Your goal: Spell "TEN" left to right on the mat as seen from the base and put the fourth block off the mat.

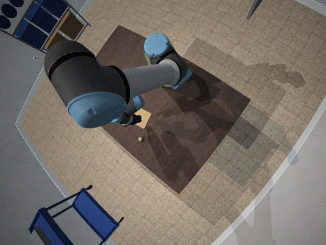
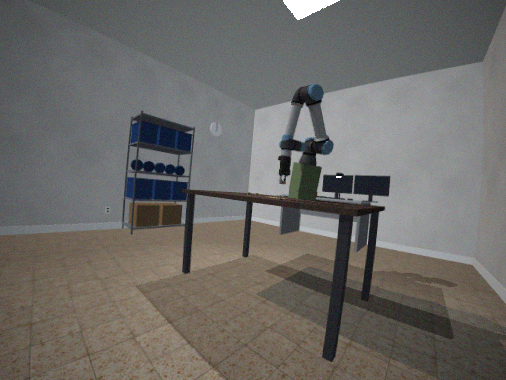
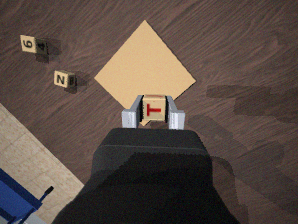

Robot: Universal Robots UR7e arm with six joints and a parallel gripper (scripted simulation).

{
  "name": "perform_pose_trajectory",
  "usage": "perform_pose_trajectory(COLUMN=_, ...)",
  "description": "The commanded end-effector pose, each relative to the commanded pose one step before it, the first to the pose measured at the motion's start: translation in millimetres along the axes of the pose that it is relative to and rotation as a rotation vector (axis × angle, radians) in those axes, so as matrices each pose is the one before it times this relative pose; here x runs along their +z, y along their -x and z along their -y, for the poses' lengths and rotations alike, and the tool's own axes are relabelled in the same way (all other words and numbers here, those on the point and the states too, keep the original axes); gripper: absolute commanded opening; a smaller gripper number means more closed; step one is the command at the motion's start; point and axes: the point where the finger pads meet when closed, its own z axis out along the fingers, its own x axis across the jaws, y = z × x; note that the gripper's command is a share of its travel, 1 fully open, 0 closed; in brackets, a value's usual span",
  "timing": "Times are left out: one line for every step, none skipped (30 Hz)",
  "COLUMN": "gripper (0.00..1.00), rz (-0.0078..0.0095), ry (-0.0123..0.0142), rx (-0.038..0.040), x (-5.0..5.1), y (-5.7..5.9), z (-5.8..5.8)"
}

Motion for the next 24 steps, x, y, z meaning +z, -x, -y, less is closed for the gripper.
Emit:
perform_pose_trajectory(gripper=0.49, rz=0.00123, ry=0.00033, rx=-0.13938, x=-0.37, y=0.58, z=-3.3)
perform_pose_trajectory(gripper=0.49, rz=0.0, ry=0.0, rx=-0.02321, x=-0.01, y=0.1, z=-0.56)
perform_pose_trajectory(gripper=0.49, rz=0.0, ry=0.0, rx=-0.02372, x=-0.01, y=0.12, z=-0.58)
perform_pose_trajectory(gripper=0.49, rz=0.0, ry=0.0, rx=-0.02292, x=-0.01, y=0.12, z=-0.57)
perform_pose_trajectory(gripper=0.49, rz=0.0, ry=0.0, rx=-0.02348, x=-0.01, y=0.14, z=-0.59)
perform_pose_trajectory(gripper=0.49, rz=0.0, ry=0.0, rx=-0.02332, x=-0.01, y=0.15, z=-0.6)
perform_pose_trajectory(gripper=0.49, rz=0.0, ry=0.0, rx=-0.02341, x=-0.01, y=0.17, z=-0.61)
perform_pose_trajectory(gripper=0.49, rz=0.0, ry=0.0, rx=0.0, x=0.0, y=0.0, z=0.0)
perform_pose_trajectory(gripper=0.49, rz=0.0, ry=0.0, rx=0.0, x=0.0, y=0.0, z=0.0)
perform_pose_trajectory(gripper=0.49, rz=0.00001, ry=0.0, rx=-0.03928, x=-0.02, y=0.3, z=-1.04)
perform_pose_trajectory(gripper=0.49, rz=0.00001, ry=0.0, rx=-0.03637, x=-0.02, y=0.31, z=-0.99)
perform_pose_trajectory(gripper=0.49, rz=0.0, ry=0.0, rx=-0.02611, x=-0.01, y=0.25, z=-0.72)
perform_pose_trajectory(gripper=0.49, rz=0.0, ry=0.0, rx=-0.01968, x=-0.01, y=0.2, z=-0.55)
perform_pose_trajectory(gripper=0.49, rz=0.0, ry=0.0, rx=-0.02312, x=-0.01, y=0.25, z=-0.65)
perform_pose_trajectory(gripper=0.49, rz=0.00001, ry=0.0, rx=-0.02393, x=-0.01, y=0.27, z=-0.68)
perform_pose_trajectory(gripper=0.49, rz=0.00001, ry=0.0, rx=-0.02331, x=-0.01, y=0.28, z=-0.67)
perform_pose_trajectory(gripper=0.49, rz=0.00001, ry=0.0, rx=-0.02226, x=-0.01, y=0.28, z=-0.65)
perform_pose_trajectory(gripper=0.49, rz=0.0, ry=0.0, rx=-0.01849, x=-0.01, y=0.24, z=-0.54)
perform_pose_trajectory(gripper=0.49, rz=0.0, ry=0.0, rx=-0.01479, x=-0.01, y=0.2, z=-0.43)
perform_pose_trajectory(gripper=0.49, rz=0.0, ry=0.0, rx=-0.01125, x=-0.01, y=0.16, z=-0.33)
perform_pose_trajectory(gripper=0.49, rz=0.0, ry=0.0, rx=-0.008, x=0.0, y=0.11, z=-0.24)
perform_pose_trajectory(gripper=0.49, rz=0.0, ry=0.0, rx=-0.00513, x=0.0, y=0.07, z=-0.15)
perform_pose_trajectory(gripper=0.49, rz=0.0, ry=0.0, rx=-0.00278, x=0.0, y=0.04, z=-0.08)
perform_pose_trajectory(gripper=0.49, rz=0.0, ry=0.0, rx=-0.00108, x=0.0, y=0.02, z=-0.03)
